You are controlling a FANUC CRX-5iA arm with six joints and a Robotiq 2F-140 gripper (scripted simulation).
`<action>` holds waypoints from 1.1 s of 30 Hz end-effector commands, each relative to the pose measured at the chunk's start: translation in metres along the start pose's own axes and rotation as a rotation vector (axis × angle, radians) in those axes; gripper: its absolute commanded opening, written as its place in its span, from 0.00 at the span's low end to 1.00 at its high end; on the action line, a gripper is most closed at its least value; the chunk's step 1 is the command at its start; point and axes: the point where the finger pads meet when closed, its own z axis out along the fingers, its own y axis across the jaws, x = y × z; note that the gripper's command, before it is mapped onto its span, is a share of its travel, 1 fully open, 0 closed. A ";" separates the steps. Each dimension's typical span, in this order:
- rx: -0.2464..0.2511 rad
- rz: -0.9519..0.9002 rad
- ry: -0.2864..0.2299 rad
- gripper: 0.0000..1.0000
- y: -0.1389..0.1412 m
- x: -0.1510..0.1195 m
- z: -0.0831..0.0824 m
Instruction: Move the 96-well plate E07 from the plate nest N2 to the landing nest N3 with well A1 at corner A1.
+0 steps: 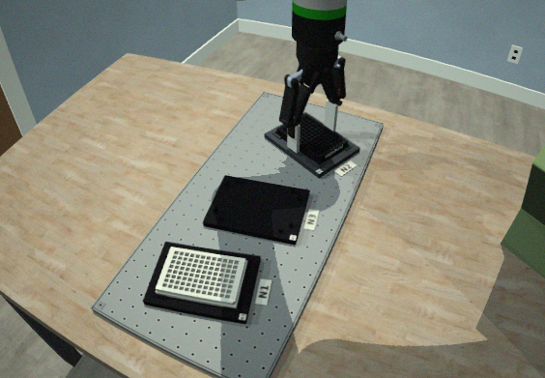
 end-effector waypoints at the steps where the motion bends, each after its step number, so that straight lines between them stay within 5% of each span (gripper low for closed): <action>1: 0.000 0.000 0.000 0.66 0.000 0.000 0.000; 29: 0.000 0.000 0.000 0.66 0.000 0.000 0.000; 30: 0.000 0.000 0.000 0.00 0.000 0.000 0.000; 33: 0.000 0.000 0.000 0.00 0.000 0.000 0.000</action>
